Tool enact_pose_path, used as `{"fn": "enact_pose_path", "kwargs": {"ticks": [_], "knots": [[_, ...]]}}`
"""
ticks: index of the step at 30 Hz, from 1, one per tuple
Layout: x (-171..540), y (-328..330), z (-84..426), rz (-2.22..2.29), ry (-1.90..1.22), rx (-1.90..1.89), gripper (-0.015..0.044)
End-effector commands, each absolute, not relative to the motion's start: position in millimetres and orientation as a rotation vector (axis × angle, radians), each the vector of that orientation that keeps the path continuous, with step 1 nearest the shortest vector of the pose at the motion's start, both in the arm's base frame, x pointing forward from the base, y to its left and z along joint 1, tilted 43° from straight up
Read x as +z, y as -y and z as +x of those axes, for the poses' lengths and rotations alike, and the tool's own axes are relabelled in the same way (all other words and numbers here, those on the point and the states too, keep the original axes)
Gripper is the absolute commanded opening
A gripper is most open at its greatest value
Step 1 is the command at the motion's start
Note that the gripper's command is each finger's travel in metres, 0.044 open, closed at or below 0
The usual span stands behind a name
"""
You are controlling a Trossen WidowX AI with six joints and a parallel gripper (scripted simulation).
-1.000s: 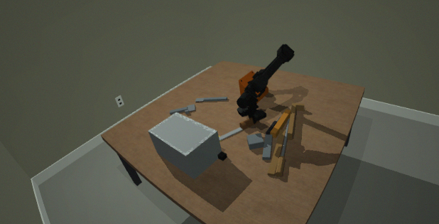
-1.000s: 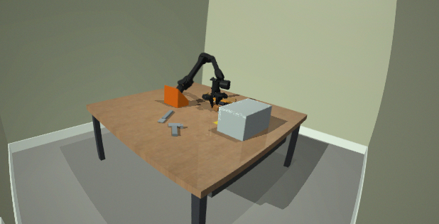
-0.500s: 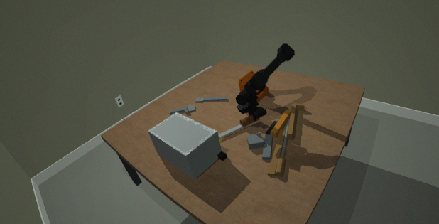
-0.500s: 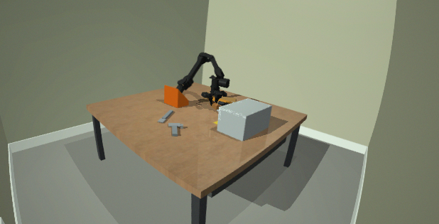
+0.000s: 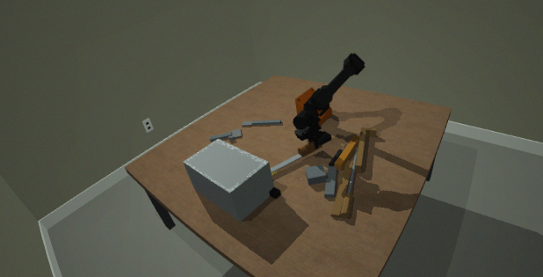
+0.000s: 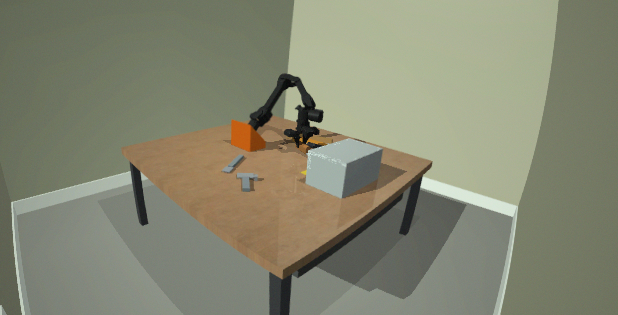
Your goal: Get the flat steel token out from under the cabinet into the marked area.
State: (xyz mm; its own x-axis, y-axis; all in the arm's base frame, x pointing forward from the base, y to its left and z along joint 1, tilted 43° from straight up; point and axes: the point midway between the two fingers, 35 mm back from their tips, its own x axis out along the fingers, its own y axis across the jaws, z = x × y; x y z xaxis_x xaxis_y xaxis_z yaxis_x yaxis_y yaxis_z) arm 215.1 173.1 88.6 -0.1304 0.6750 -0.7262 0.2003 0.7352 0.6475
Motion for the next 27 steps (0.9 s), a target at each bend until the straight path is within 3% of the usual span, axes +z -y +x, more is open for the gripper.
{"fn": "enact_pose_path", "kwargs": {"ticks": [1, 27], "knots": [[90.1, -172.3, 216.4, 0.682, -1.668, 0.497, 0.0], [91.7, -173.1, 214.5, 0.526, -1.587, 0.664, 0.0]]}}
